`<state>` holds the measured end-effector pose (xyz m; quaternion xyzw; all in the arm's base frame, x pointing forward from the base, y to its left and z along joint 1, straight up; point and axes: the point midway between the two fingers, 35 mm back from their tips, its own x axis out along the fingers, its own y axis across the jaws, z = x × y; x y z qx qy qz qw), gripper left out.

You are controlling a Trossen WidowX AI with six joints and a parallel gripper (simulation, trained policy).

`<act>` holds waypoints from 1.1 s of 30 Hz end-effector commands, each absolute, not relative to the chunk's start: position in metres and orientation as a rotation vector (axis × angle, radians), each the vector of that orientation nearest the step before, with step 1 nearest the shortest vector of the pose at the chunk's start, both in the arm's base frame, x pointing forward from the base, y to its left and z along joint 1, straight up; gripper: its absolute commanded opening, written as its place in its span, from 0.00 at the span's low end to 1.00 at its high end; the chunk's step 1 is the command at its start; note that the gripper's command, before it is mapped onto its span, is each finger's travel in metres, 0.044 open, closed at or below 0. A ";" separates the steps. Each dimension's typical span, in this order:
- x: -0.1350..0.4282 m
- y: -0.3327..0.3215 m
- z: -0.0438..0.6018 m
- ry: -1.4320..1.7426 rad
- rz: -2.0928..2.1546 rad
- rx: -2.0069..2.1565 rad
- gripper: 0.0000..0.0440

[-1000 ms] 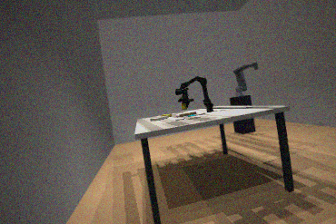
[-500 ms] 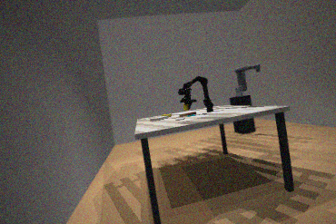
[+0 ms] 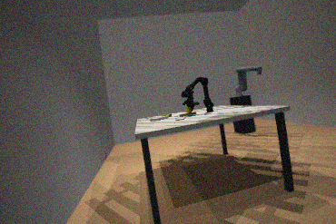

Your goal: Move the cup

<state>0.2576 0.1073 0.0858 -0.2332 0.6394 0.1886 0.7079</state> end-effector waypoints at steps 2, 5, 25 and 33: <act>0.251 0.107 0.076 1.426 0.405 -0.517 0.01; 0.246 0.107 0.070 1.434 0.397 -0.515 0.03; 0.252 0.109 0.075 1.327 0.398 -0.429 0.39; 0.245 0.108 0.087 1.296 0.416 -0.398 0.45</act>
